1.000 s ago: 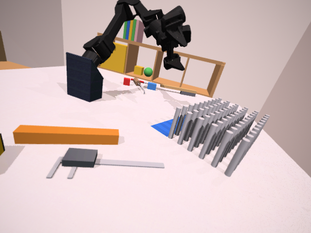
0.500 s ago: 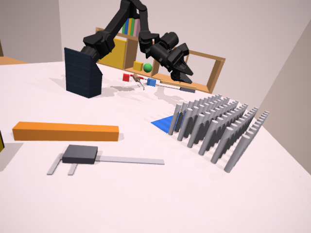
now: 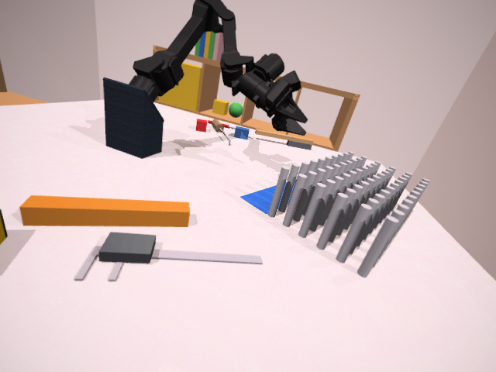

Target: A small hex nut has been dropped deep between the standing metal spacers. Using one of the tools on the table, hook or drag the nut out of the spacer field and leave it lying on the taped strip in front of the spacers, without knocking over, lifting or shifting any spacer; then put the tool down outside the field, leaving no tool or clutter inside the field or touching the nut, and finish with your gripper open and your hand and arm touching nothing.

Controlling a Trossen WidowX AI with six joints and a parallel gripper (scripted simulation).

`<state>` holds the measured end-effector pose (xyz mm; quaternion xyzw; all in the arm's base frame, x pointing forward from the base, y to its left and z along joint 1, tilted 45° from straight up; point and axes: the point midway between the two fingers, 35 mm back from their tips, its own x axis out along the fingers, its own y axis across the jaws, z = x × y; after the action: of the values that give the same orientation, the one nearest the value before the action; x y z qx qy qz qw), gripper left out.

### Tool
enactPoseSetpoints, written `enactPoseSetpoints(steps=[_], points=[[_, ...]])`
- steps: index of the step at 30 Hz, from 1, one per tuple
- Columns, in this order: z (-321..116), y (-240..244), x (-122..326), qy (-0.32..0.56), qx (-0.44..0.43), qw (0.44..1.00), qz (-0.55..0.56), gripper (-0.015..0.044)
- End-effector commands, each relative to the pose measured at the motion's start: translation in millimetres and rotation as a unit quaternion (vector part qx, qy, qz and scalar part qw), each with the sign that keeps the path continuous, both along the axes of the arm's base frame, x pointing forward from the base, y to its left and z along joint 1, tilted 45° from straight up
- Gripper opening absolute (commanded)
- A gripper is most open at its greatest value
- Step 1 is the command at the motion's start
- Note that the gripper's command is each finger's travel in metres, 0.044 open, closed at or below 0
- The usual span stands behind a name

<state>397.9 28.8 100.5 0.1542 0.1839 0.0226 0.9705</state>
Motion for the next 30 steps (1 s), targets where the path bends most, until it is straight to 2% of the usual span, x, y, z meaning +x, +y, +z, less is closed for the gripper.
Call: enactPoseSetpoints(steps=[1,17,30], points=[[-1.2,-0.6,-0.6,0.001,0.001,1.0,-0.003,0.044],[-0.4,3.3,0.3,0.004,0.007,1.0,0.0,0.044],[25.0,72.6,13.1,0.063,0.128,0.989,0.034,0.044]])
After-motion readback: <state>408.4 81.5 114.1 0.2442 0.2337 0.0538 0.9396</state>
